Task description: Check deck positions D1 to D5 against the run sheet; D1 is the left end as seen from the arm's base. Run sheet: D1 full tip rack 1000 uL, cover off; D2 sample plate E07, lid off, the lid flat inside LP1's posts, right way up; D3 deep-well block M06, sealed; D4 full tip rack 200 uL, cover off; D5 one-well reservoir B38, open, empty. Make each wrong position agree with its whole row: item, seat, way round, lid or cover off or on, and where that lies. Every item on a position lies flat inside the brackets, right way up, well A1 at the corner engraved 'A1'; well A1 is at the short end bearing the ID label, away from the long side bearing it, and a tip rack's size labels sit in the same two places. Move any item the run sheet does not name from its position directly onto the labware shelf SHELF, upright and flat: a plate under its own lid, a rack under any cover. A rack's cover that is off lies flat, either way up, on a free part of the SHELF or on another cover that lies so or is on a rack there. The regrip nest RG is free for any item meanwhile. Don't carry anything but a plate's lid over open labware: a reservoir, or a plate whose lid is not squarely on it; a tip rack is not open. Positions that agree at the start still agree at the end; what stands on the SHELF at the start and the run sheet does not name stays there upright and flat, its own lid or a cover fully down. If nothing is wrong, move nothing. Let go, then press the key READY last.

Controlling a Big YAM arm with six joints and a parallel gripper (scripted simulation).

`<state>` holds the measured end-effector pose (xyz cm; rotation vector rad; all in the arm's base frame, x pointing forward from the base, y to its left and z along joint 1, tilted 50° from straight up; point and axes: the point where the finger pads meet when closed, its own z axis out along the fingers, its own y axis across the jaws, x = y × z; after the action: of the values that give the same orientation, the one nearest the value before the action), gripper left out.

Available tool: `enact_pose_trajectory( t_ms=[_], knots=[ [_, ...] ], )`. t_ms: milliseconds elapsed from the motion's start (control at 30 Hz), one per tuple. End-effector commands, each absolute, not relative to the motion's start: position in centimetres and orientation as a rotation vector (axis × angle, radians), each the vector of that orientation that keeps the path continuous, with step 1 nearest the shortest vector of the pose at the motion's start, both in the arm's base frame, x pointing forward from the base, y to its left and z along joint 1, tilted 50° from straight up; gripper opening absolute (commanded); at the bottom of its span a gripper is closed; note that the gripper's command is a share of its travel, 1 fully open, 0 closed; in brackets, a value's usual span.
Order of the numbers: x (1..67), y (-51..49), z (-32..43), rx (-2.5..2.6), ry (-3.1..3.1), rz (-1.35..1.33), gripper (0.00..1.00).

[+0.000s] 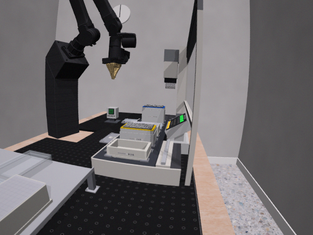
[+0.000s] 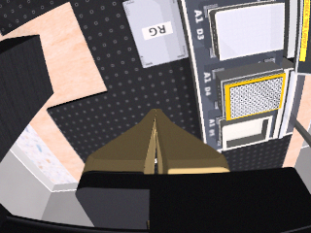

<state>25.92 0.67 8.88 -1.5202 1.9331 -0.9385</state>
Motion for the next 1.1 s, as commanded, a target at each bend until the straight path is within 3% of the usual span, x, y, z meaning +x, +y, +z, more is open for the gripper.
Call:
enact_pose_trajectory(
  t_ms=[0, 1067],
  knots=[
    [27.3, 3.0, 10.0, -1.472, 1.917, -0.914, 0.00],
    [27.6, 13.9, 6.9, -1.707, 1.791, -0.988, 0.00]
  ],
)
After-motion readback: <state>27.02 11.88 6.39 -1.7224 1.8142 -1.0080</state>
